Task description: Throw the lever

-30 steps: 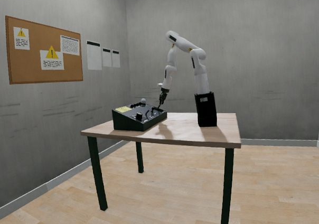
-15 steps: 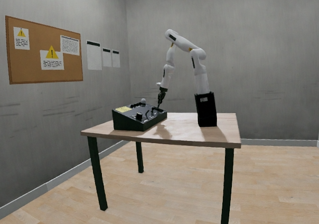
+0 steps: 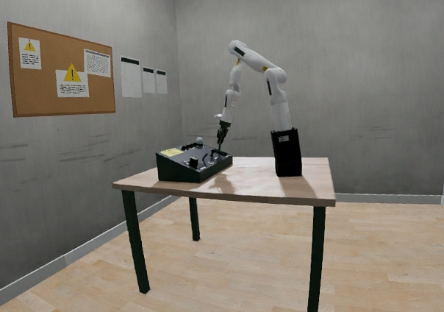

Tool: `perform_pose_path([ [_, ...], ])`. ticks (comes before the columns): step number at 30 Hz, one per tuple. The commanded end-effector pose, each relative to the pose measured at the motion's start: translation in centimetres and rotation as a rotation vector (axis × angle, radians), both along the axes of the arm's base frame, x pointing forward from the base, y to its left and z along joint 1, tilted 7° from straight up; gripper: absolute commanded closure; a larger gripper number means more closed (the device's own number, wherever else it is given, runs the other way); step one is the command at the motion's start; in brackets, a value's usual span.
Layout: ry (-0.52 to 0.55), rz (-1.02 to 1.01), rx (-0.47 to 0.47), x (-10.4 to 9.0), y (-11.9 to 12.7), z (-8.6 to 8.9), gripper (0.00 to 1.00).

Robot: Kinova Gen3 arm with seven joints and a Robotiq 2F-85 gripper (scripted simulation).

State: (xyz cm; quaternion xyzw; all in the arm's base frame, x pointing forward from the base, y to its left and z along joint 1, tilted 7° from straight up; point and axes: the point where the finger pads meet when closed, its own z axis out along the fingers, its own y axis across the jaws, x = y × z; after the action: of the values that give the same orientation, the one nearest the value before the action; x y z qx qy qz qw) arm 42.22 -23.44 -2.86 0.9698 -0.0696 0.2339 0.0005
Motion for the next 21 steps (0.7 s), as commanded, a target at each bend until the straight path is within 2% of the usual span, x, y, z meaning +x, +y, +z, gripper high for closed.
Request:
perform_pose_path([
  [1, -0.002, 0.000, -0.001, 0.4, -0.1, 0.2, 0.90],
  [21, -0.002, 0.000, -0.001, 2.1, -0.3, 0.4, 0.90],
])
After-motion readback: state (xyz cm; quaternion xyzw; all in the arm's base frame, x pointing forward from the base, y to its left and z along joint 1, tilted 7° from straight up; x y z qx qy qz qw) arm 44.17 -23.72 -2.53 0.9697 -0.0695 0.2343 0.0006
